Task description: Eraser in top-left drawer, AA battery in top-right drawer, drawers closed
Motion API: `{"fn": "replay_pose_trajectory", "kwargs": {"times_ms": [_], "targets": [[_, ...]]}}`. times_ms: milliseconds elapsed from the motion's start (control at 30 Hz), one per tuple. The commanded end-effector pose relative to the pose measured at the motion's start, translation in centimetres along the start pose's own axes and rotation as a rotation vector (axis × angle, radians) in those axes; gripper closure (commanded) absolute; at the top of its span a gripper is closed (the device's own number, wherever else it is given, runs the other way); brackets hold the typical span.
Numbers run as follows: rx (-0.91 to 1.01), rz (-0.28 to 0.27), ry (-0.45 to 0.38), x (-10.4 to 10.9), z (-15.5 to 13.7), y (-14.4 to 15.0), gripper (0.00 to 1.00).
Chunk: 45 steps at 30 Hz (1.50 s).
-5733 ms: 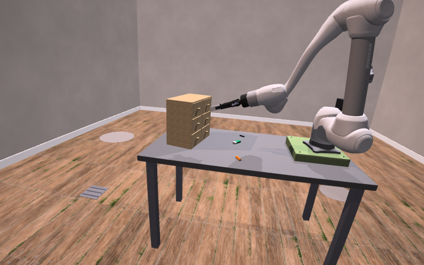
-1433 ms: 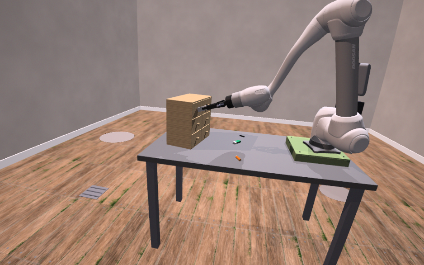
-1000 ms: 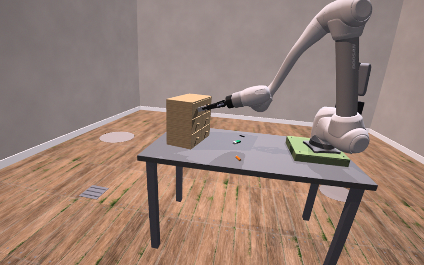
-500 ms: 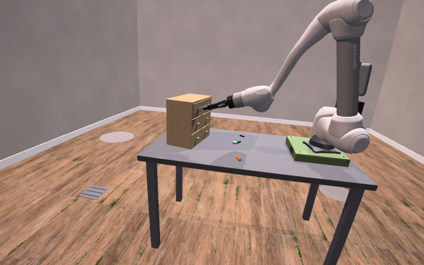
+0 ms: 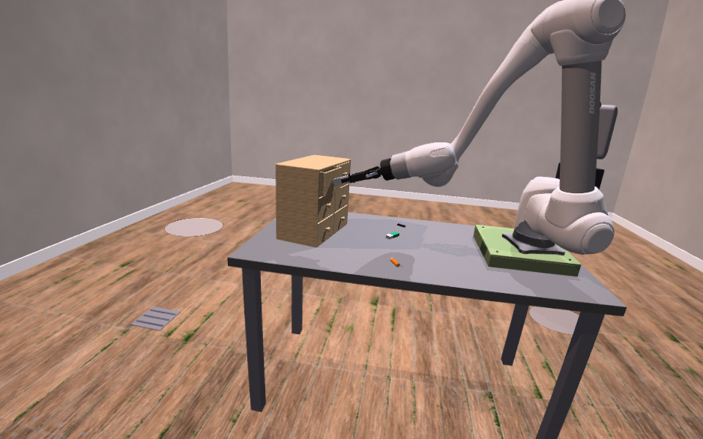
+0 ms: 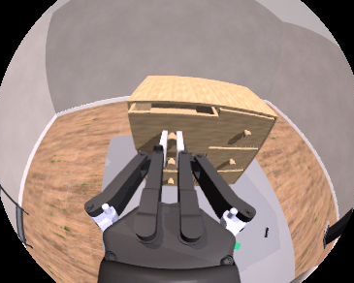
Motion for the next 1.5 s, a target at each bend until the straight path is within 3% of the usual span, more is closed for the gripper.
{"fn": "replay_pose_trajectory", "kwargs": {"times_ms": [0, 900, 1467], "targets": [[0.000, 0.000, 0.000, 0.2, -0.1, 0.0, 0.92], [0.000, 0.000, 0.000, 3.4, -1.2, 0.0, 0.92], [0.000, 0.000, 0.000, 4.2, -1.5, 0.0, 0.92]]}}
Point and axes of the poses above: the point where the finger pads meet when closed, its own x axis back along the fingers, its own y axis across the jaws, z = x × y, the point moved 3 cm from there along x, back along the fingers, and after that the axes turned 1 degree about x, right-handed, at the moved point
